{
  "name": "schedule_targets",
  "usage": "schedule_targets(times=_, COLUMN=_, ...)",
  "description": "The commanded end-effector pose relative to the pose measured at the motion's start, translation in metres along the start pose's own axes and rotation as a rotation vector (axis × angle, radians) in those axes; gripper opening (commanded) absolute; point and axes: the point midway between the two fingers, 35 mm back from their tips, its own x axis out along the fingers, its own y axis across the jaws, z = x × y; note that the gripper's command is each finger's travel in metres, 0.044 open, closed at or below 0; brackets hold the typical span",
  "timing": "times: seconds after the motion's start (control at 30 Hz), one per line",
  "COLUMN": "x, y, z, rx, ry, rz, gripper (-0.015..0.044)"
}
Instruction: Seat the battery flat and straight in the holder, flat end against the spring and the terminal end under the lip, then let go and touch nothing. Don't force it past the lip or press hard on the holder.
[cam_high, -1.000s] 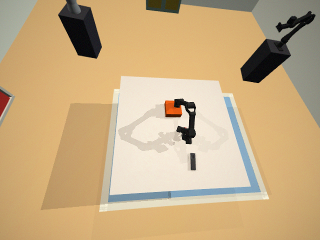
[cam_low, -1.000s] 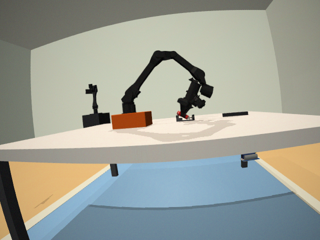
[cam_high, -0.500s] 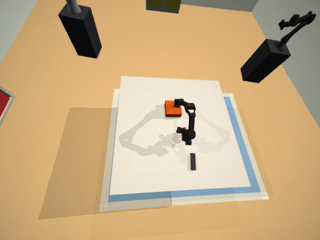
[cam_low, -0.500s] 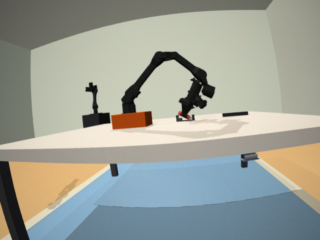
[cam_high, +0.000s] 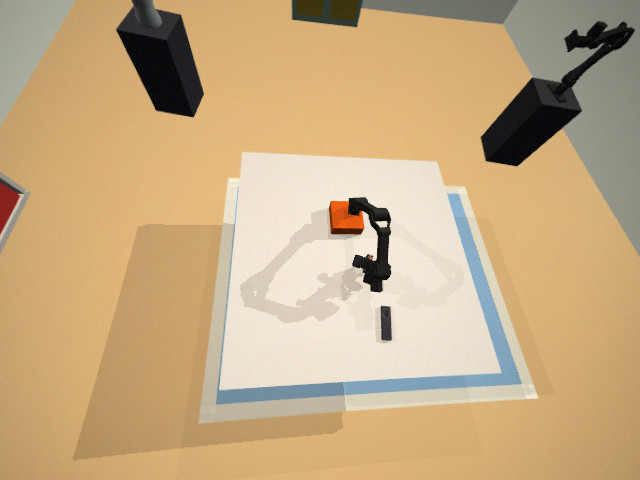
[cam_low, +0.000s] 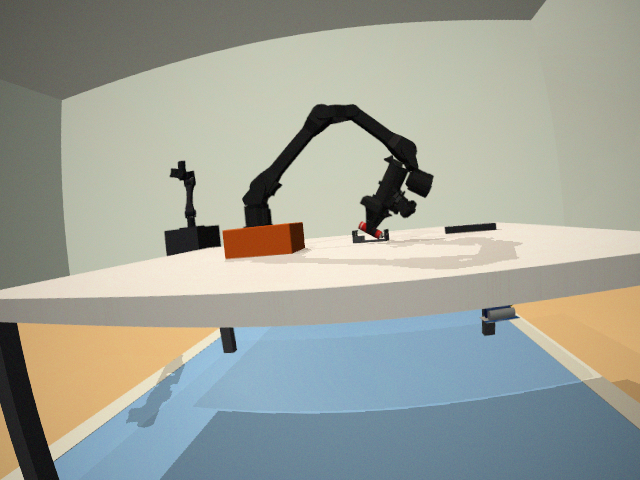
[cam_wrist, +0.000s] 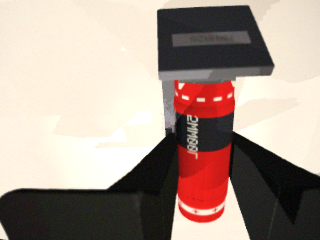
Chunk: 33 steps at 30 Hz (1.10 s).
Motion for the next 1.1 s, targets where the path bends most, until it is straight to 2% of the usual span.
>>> schedule_targets(times=0.0, x=-0.0029, y=-0.0001, z=0.0062, rx=-0.003, ry=-0.015, rz=0.0, gripper=0.008)
schedule_targets(times=1.07, x=0.0019, y=0.0013, z=0.0071, rx=-0.003, ry=-0.132, rz=-0.019, gripper=0.008)
